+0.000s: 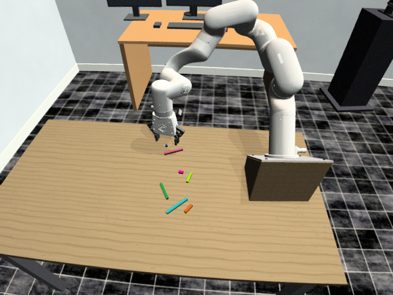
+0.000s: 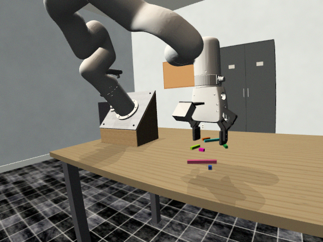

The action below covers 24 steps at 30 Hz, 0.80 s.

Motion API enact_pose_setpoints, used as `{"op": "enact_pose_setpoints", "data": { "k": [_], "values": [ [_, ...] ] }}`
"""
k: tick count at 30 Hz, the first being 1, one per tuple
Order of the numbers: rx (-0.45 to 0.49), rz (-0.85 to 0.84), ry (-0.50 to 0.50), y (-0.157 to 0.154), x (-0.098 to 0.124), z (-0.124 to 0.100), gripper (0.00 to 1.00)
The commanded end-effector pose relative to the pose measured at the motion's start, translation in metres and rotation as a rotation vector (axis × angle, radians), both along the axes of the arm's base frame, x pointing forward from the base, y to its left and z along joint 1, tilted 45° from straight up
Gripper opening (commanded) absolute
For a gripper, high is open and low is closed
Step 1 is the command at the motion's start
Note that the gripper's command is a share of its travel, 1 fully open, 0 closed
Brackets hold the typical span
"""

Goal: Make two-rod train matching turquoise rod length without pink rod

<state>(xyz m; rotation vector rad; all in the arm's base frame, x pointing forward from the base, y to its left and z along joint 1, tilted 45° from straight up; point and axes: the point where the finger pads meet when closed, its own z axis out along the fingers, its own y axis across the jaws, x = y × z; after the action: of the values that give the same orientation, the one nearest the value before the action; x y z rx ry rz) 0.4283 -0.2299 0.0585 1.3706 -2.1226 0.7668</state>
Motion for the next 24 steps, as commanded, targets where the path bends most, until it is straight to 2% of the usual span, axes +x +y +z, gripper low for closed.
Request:
{"op": "enact_pose_setpoints", "data": {
  "k": [1,6,8,10,24],
  "values": [
    [-0.023,-0.115,-0.121,0.011,0.003,-0.009,1.00],
    [-0.036,-0.227,-0.229,0.021,0.005,-0.019,1.00],
    [-0.036,-0.227,-0.229,0.021,0.005,-0.019,1.00],
    [-0.046,-0.309,-0.308,0.028,0.005,-0.026,1.00],
    [-0.083,-0.590,-0.575,0.053,0.006,-0.049,1.00]
  ]
}}
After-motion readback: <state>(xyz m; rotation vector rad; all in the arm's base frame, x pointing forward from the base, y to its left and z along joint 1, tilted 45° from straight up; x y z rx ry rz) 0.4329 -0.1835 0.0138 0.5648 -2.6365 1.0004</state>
